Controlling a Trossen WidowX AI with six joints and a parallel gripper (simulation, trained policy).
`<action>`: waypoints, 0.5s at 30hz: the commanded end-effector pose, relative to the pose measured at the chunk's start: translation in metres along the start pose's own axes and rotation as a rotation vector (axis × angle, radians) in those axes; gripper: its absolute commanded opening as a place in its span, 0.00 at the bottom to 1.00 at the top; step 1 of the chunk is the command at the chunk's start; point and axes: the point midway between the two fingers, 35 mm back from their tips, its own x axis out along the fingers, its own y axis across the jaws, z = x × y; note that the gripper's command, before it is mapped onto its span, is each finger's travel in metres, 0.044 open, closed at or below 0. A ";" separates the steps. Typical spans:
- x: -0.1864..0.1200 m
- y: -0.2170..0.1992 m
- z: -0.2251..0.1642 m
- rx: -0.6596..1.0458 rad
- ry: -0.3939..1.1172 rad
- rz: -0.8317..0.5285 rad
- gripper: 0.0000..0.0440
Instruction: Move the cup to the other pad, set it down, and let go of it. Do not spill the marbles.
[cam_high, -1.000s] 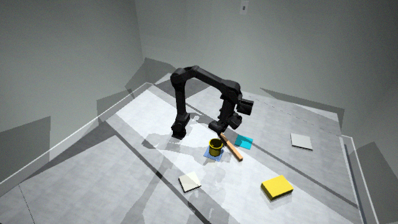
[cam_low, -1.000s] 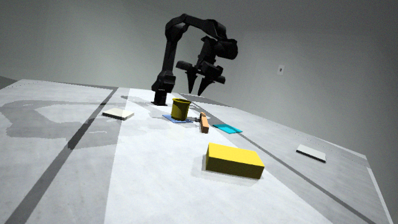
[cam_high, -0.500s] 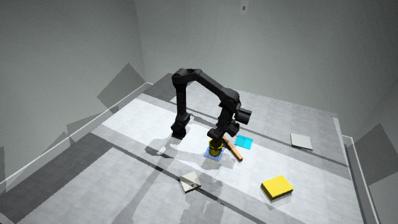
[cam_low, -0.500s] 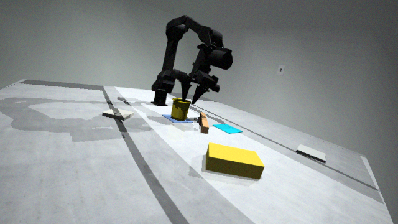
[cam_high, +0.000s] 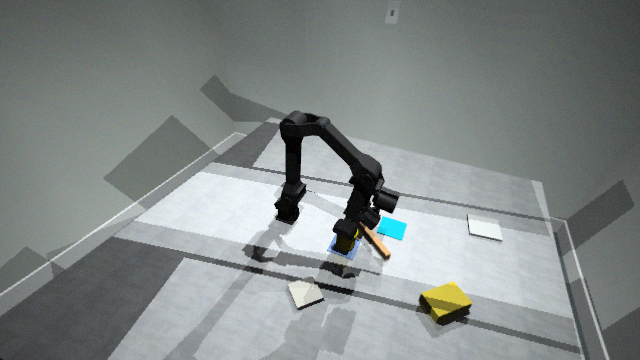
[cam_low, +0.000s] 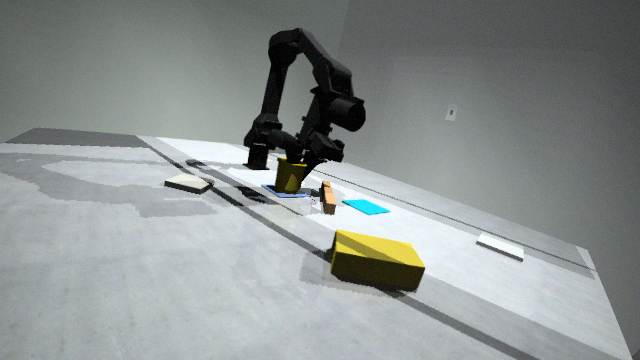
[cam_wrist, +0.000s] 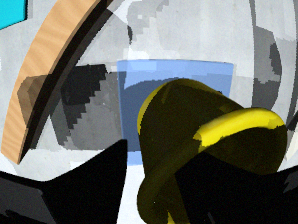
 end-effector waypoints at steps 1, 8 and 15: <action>0.008 0.000 -0.002 -0.052 0.016 0.000 0.14; 0.003 -0.002 0.005 -0.124 -0.012 0.004 0.00; -0.014 -0.002 0.014 -0.156 -0.054 0.013 0.01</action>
